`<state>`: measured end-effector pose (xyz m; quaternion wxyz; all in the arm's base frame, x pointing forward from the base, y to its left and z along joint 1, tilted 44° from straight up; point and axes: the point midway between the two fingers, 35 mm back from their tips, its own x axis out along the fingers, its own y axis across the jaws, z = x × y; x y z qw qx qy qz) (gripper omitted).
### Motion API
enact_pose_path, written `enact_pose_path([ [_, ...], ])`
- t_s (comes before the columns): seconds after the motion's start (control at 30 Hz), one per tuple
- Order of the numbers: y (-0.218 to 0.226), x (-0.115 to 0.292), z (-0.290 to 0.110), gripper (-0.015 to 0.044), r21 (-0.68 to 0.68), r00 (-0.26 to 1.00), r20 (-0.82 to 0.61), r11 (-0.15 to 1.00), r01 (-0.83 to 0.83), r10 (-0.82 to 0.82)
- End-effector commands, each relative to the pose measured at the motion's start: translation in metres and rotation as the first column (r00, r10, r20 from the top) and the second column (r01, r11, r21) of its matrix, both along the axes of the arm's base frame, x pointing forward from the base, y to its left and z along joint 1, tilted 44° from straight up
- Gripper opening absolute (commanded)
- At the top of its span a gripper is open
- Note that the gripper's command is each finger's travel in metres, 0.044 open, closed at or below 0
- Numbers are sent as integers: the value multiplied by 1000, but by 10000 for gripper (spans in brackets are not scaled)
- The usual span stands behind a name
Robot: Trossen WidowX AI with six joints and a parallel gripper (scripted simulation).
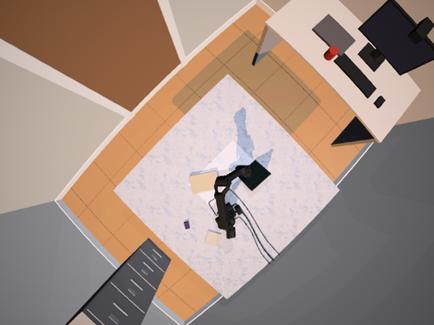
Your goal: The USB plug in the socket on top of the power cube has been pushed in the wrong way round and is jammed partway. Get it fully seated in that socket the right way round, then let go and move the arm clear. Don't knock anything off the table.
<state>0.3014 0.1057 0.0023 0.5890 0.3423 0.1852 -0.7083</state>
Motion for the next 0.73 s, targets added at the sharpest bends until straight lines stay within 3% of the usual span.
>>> enact_pose_path([
  [0.0,0,0,0,95,0,1000,1,1000,-1,1],
  [0.7,8,1,8,95,0,1000,0,1000,0,0],
])
